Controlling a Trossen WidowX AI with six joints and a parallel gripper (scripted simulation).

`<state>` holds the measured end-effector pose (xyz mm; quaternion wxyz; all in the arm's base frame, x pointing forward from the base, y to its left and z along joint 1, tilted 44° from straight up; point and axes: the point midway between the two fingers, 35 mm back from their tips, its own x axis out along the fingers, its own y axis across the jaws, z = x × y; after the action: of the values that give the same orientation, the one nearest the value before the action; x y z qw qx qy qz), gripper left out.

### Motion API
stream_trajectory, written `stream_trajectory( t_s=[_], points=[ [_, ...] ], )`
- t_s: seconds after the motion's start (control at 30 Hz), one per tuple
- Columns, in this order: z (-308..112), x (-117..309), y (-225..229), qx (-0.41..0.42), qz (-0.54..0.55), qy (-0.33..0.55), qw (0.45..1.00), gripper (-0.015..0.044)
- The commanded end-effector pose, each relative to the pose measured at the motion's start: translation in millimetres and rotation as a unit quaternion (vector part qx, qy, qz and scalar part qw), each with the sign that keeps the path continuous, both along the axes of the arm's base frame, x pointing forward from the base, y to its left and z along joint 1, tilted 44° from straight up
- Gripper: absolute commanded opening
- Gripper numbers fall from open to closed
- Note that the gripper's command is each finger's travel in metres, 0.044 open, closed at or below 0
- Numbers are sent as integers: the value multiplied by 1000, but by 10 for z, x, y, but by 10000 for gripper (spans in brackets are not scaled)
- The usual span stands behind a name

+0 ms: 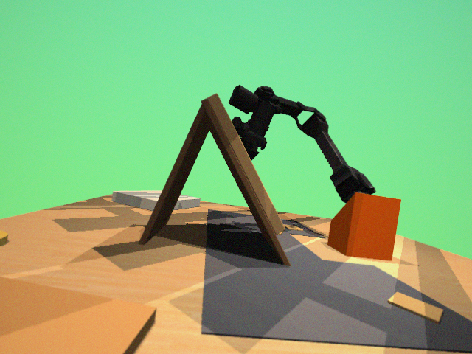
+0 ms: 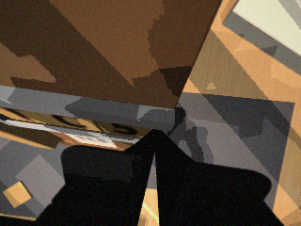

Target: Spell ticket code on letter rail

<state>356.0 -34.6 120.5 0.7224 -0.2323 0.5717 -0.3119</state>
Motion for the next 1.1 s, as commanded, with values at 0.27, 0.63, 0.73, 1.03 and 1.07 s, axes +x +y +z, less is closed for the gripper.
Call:
stream_trajectory(
  t_s=[0.27, 0.63, 0.73, 1.03, 1.07],
  points=[
    [-44, 3, 30, 2, -2, 0, 1000, 0],
    [-64, 15, 57, 2, -2, 0, 1000, 0],
    [-66, 18, 63, 2, -2, 0, 1000, 0],
    [-15, -69, 89, 2, -2, 0, 1000, 0],
    [-10, -81, 99, 2, -2, 0, 1000, 0]
  ],
)
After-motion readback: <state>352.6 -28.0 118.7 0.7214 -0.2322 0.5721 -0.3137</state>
